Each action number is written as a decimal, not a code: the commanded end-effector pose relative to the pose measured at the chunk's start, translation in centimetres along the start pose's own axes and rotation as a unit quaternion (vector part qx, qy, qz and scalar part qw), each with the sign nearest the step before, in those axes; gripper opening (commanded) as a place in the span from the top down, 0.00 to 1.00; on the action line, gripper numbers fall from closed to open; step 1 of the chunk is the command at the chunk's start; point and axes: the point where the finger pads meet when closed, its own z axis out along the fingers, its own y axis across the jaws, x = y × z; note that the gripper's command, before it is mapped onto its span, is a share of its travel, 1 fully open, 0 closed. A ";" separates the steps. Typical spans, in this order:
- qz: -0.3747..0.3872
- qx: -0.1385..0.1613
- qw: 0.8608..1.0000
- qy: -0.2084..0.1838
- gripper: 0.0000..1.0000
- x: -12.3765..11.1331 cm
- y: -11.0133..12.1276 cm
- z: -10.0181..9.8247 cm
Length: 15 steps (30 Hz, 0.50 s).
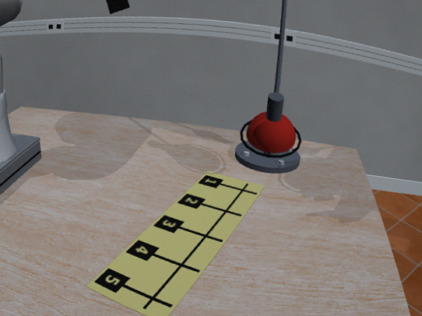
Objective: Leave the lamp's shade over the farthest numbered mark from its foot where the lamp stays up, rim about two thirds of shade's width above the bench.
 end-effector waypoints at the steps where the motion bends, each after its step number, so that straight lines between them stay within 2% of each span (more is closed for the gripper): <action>1: -0.056 -0.015 0.998 -0.013 0.00 0.7 1.0 -0.5; 15: -0.135 -0.056 0.987 -0.069 0.00 2.7 3.9 -2.5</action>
